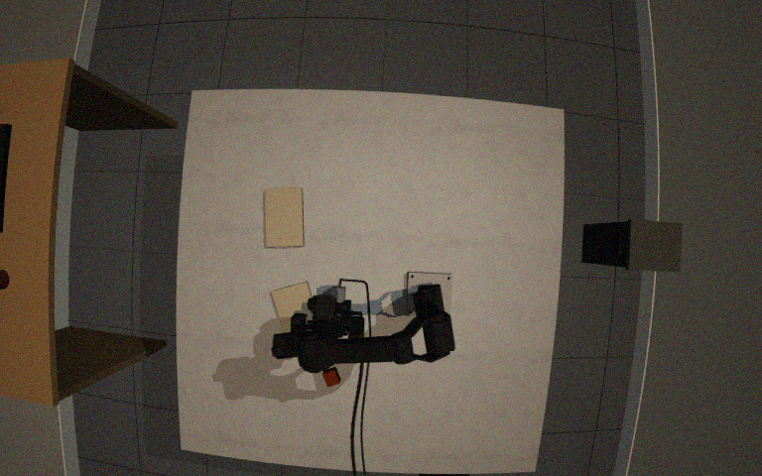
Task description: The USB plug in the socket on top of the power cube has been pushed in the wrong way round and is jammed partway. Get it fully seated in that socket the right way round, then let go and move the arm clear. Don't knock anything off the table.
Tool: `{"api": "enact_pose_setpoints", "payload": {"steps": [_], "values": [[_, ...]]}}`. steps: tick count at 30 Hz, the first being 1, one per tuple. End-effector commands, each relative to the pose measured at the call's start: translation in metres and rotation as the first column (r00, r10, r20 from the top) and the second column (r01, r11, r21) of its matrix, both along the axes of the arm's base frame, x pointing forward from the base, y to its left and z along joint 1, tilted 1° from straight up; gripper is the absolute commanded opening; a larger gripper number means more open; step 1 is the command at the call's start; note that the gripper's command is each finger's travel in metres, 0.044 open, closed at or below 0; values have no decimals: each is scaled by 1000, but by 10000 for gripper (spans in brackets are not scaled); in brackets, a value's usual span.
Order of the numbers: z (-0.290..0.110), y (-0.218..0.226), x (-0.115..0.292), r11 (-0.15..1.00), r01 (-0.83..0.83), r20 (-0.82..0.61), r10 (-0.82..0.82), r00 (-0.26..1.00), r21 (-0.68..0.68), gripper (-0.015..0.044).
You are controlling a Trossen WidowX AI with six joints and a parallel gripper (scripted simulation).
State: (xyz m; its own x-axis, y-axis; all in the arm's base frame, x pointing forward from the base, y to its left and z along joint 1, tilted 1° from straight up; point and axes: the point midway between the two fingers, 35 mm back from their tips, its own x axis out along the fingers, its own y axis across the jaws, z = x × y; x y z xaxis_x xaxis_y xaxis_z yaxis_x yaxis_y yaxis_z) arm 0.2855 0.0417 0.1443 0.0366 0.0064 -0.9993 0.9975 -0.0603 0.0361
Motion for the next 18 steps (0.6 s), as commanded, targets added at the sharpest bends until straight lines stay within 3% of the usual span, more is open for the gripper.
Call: {"api": "enact_pose_setpoints", "payload": {"steps": [1, 18], "values": [[5, 0, 1, 1000, 0, 4, 0, 1000, 1, 0], [15, 0, 0, 1000, 0, 4, 0, 1000, 1, 0]]}}
